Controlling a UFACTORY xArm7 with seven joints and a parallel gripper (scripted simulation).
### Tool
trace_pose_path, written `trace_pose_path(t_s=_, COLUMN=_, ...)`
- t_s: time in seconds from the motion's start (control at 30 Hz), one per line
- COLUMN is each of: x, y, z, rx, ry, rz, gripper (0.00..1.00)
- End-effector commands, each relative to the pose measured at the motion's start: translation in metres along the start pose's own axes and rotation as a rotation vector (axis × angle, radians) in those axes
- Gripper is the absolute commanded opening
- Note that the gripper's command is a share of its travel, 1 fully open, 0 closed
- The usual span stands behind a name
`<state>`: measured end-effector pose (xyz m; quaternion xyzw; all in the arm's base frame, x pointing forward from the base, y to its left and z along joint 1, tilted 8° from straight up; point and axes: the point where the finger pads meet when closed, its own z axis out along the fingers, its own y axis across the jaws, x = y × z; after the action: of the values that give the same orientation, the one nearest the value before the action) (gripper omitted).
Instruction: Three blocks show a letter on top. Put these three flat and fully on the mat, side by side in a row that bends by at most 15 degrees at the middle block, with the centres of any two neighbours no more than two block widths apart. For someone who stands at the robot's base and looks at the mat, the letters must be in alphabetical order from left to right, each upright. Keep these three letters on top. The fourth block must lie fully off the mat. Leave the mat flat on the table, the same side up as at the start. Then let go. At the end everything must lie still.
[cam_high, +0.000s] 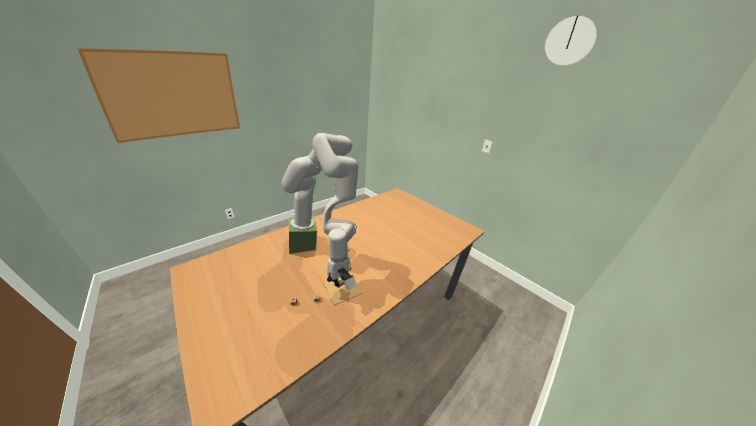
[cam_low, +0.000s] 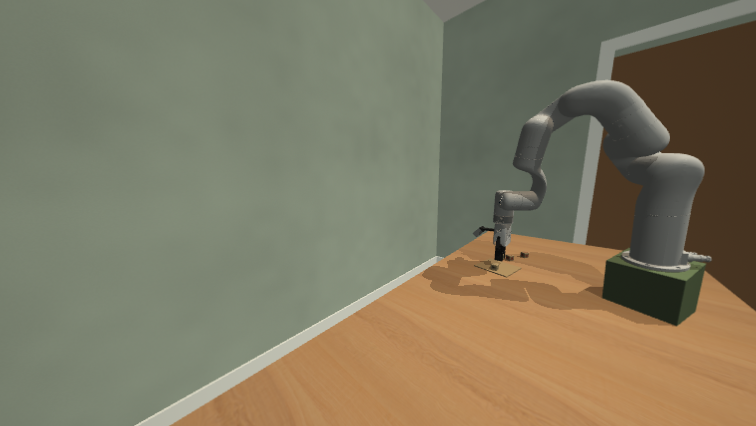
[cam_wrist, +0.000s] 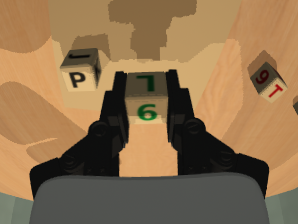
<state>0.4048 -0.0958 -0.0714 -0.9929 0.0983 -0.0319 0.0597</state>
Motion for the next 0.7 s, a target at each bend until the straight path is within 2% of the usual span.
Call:
trace_pose_path(t_s=0.0, x=0.001, y=0.0, z=-0.034, rx=-0.004, ry=-0.001, rz=0.0, gripper=0.21)
trace_pose_path(t_s=0.1, x=0.002, y=0.0, z=-0.053, rx=-0.004, ry=-0.001, rz=0.0, gripper=0.21)
trace_pose_path(t_s=0.17, x=0.002, y=0.0, z=-0.053, rx=-0.004, ry=-0.001, rz=0.0, gripper=0.21)
trace_pose_path(t_s=0.3, x=0.002, y=0.0, z=-0.068, rx=-0.004, ry=-0.001, rz=0.0, gripper=0.21)
trace_pose_path(t_s=0.67, x=0.002, y=0.001, z=-0.071, rx=-0.004, ry=-0.001, rz=0.0, gripper=0.21)
